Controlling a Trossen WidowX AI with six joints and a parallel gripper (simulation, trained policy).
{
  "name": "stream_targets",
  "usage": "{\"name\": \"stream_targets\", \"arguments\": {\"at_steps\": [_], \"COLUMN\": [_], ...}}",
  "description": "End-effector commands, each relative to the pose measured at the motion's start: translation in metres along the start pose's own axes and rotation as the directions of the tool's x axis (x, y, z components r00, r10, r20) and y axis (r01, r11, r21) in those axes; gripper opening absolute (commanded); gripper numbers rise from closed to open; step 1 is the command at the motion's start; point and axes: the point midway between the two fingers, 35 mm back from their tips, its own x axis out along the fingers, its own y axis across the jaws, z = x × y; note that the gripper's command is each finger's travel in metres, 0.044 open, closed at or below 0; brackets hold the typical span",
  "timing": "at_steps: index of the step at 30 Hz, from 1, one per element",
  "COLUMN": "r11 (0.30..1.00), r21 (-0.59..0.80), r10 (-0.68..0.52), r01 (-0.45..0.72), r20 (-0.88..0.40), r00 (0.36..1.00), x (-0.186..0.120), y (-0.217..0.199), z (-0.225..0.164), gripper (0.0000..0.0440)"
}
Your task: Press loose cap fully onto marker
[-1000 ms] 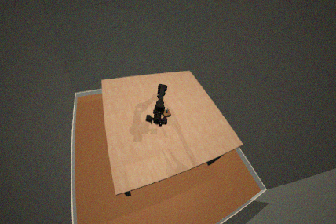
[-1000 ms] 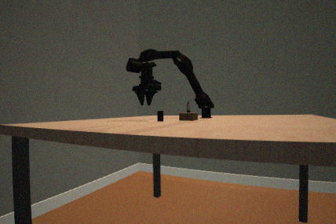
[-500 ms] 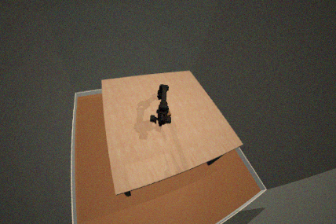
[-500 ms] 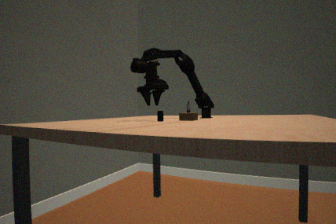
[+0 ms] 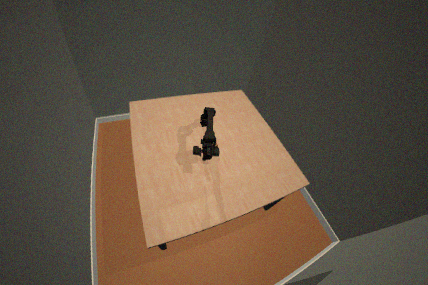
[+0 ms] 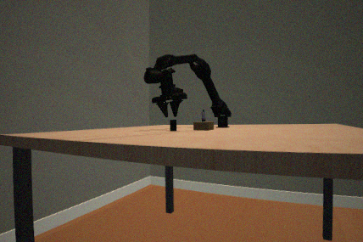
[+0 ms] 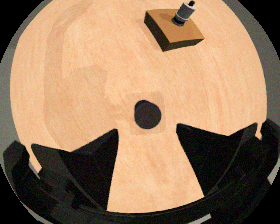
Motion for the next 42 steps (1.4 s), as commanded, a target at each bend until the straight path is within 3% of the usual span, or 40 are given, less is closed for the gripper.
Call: {"name": "stream_targets", "arguments": {"at_steps": [1, 18, 23, 28, 42], "r11": [1.0, 0.998, 0.997, 0.996, 0.992], "r21": [-0.007, -0.057, -0.073, -0.084, -0.115], "r10": [-0.006, -0.001, 0.015, 0.032, 0.046], "r01": [0.006, 0.006, -0.009, -0.028, -0.05], "r20": [0.015, 0.078, 0.076, 0.054, -0.044], "r00": [1.0, 0.997, 0.997, 0.998, 0.998], "x": [0.005, 0.046, 0.051, 0.043, -0.003], "y": [-0.001, 0.001, 0.002, 0.003, -0.009], "z": [0.004, 0.009, 0.009, 0.009, 0.009], "gripper": [0.0283, 0.0247, 0.0203, 0.0072, 0.0057]}}
